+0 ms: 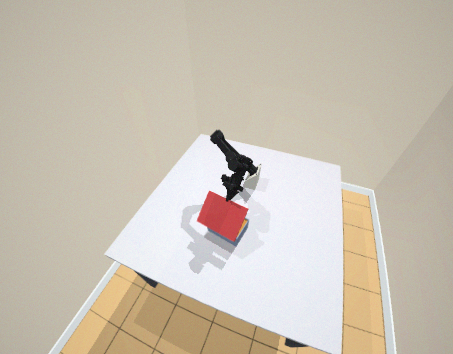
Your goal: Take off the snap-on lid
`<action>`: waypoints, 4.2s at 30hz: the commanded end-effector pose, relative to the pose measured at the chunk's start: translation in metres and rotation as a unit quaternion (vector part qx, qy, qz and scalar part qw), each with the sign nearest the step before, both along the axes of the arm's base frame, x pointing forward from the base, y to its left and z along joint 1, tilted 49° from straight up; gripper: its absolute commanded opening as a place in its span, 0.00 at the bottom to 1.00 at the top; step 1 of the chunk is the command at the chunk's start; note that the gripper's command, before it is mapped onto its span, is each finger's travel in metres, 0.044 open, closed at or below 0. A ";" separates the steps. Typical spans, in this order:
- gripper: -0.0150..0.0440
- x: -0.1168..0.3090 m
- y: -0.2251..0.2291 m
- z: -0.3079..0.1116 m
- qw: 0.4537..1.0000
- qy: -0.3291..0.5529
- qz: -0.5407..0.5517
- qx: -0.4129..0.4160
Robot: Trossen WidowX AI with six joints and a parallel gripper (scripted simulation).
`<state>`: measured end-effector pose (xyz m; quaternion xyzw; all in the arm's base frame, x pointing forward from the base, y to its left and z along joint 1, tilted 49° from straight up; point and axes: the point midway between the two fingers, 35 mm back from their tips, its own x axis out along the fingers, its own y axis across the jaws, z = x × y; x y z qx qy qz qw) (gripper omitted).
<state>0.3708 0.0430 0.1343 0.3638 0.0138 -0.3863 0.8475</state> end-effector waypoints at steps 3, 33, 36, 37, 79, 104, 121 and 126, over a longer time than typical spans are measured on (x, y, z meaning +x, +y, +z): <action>0.25 -0.005 -0.005 0.009 1.000 0.000 0.004 0.001; 0.25 -0.028 -0.041 0.052 1.000 0.001 0.004 0.000; 0.25 -0.030 -0.045 0.056 1.000 0.001 0.004 0.000; 0.25 -0.031 -0.046 0.057 1.000 0.001 0.004 -0.001; 0.25 -0.063 -0.096 0.117 1.000 0.002 0.004 -0.002; 0.25 -0.082 -0.125 0.153 1.000 0.002 0.004 -0.003; 0.25 -0.095 -0.145 0.177 1.000 0.001 0.004 -0.003; 0.25 -0.099 -0.151 0.185 1.000 0.001 0.004 -0.004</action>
